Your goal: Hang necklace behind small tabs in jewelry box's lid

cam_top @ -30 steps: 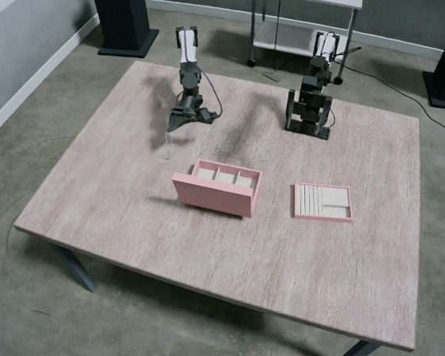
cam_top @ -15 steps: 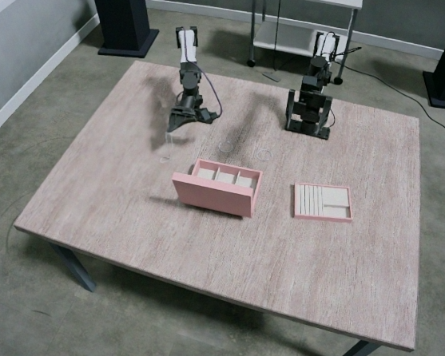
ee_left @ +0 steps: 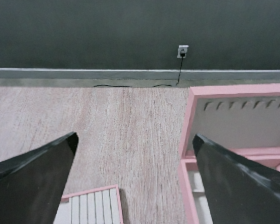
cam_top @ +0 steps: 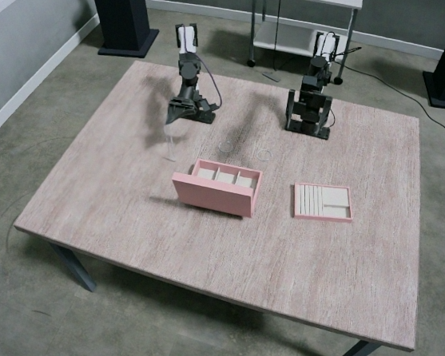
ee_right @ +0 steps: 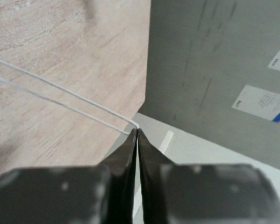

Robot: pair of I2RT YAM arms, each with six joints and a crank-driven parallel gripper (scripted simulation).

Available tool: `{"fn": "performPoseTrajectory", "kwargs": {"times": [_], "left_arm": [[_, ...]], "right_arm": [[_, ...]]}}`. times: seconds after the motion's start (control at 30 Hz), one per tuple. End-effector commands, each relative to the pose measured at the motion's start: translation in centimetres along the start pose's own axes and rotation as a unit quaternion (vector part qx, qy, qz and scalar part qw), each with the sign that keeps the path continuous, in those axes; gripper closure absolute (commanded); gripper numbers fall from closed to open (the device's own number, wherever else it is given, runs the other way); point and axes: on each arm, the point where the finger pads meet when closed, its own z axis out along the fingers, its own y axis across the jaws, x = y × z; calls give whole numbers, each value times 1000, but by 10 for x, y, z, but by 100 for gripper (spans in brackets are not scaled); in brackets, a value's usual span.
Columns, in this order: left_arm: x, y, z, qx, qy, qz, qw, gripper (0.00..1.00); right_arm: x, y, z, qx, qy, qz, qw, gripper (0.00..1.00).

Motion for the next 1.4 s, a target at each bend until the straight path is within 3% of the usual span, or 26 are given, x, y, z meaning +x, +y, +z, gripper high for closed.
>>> {"fn": "performPoseTrajectory", "kwargs": {"times": [0.0, 0.5, 0.57, 1.37], "left_arm": [[-7, 2, -1, -4, -9, -1, 1000, 0], [-7, 2, -1, -4, -9, -1, 1000, 0], [-7, 2, -1, -4, -9, -1, 1000, 0], [-7, 2, -1, -4, -9, -1, 1000, 0]], "right_arm": [[2, -15, -9, 3, 5, 5, 1000, 100], [-4, -45, -24, 10, -9, 4, 1000, 100], [-4, -58, -30, 39, -13, 14, 999, 100], [-1, -54, -30, 15, -6, 9, 1000, 100]]}}
